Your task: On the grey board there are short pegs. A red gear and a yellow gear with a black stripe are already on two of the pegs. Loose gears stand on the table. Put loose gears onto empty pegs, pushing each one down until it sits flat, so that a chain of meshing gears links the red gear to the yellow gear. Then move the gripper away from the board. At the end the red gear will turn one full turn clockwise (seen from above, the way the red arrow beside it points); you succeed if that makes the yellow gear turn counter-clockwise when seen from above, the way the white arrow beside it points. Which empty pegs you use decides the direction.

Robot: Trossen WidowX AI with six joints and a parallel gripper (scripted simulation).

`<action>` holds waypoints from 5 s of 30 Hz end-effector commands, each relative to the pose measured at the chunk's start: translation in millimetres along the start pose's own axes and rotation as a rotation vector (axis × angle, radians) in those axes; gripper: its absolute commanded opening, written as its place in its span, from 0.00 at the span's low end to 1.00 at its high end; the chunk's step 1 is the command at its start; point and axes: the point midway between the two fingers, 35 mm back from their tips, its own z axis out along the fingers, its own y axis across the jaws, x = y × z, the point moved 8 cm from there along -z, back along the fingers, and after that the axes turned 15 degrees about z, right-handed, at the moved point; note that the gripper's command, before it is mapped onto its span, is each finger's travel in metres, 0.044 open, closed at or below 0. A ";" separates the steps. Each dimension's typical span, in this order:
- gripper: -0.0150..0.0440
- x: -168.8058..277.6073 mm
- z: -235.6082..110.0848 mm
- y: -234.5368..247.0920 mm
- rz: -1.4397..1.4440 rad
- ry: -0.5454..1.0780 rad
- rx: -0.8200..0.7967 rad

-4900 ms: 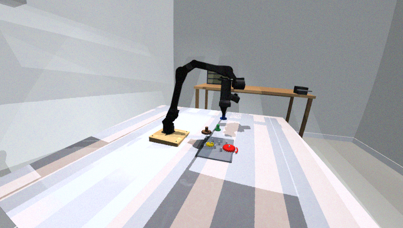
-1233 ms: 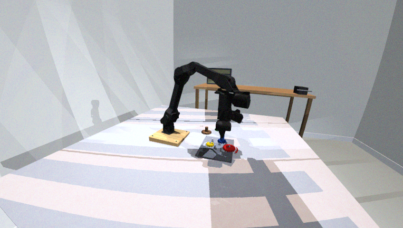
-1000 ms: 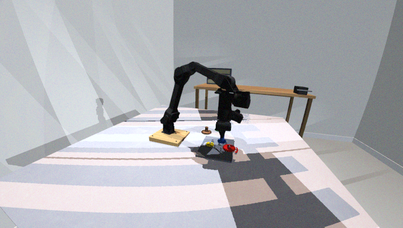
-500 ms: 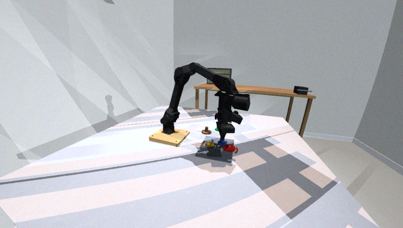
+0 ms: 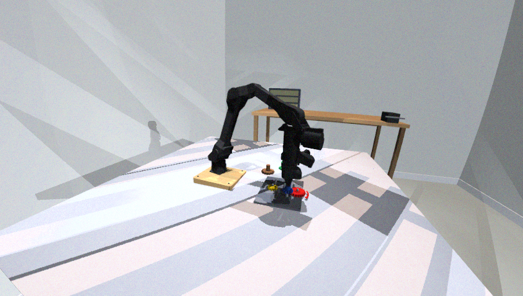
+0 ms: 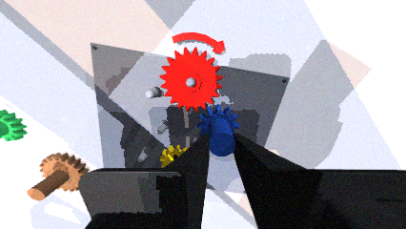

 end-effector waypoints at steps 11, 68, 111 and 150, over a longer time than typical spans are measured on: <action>0.25 1.6 14.1 0.0 0.314 0.007 -0.003; 0.49 0.0 0.2 0.1 0.112 0.006 -0.004; 1.00 77.6 3.0 256.7 0.142 0.015 -0.028; 0.35 78.5 26.2 256.9 0.142 0.015 -0.028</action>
